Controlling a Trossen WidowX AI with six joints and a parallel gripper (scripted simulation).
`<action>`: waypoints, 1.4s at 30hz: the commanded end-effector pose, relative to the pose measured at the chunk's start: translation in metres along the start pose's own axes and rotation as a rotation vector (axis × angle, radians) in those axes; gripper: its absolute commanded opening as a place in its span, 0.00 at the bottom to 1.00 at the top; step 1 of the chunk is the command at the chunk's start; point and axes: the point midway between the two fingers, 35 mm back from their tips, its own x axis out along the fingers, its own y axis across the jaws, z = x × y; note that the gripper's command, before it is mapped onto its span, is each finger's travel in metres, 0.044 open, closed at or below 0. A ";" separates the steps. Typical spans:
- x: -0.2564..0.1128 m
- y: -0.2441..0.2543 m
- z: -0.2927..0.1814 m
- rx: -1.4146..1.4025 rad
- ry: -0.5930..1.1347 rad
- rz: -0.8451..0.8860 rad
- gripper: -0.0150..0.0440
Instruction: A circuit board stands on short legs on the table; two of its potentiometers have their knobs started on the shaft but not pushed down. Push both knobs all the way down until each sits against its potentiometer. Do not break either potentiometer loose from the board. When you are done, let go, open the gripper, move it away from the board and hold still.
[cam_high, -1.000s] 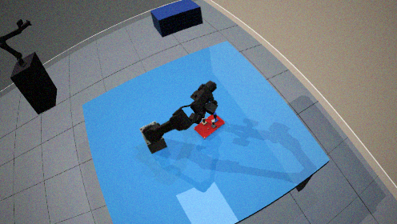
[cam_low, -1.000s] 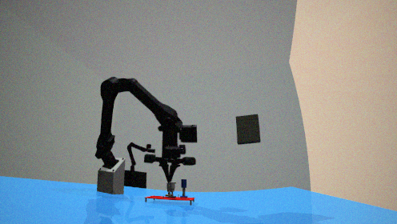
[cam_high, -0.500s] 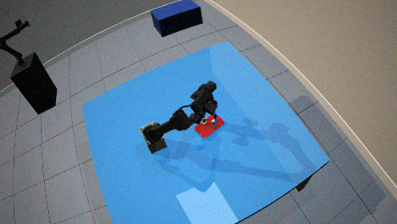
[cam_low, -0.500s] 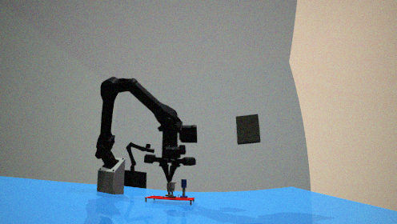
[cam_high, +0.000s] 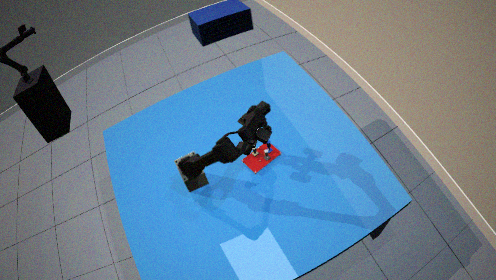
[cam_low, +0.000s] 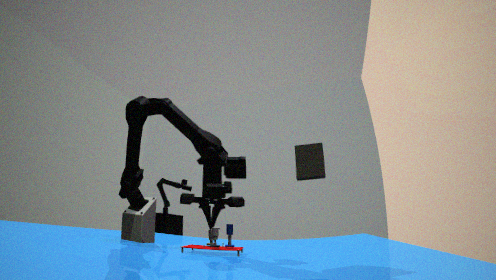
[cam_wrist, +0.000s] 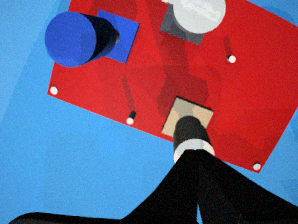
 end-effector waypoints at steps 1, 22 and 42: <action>0.004 0.000 0.001 0.001 -0.002 -0.005 0.25; 0.003 0.000 0.001 0.001 -0.002 -0.005 0.25; -0.010 -0.001 0.000 -0.006 -0.002 -0.012 0.57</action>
